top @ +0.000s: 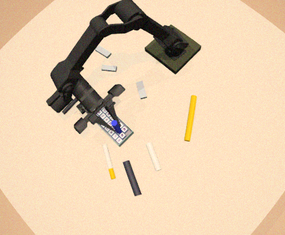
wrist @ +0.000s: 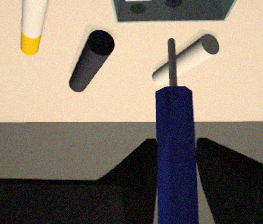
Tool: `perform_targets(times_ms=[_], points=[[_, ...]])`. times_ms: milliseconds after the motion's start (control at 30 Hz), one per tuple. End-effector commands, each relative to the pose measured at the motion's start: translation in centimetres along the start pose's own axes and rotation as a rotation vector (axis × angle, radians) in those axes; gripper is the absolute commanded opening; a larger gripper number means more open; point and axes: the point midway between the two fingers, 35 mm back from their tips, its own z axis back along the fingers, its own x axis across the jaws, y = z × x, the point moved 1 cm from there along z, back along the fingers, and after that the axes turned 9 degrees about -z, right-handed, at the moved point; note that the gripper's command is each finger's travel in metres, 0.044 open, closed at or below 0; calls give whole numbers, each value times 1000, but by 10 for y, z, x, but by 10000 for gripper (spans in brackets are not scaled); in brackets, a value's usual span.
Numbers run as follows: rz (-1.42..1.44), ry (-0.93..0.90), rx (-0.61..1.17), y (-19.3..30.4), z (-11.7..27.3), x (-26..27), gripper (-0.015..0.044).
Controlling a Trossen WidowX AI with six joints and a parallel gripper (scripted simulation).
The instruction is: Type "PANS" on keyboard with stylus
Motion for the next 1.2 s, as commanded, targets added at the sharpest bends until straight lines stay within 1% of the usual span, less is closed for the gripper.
perform_targets(times_ms=[0, 400, 633, 1167], points=[[-8, -15, -1, -1, 2, 1, 78], [-178, -281, 19, -13, 41, 4, 0], [-270, -428, 59, -18, 64, 3, 0], [-279, -442, 64, -24, 64, 3, 0]])
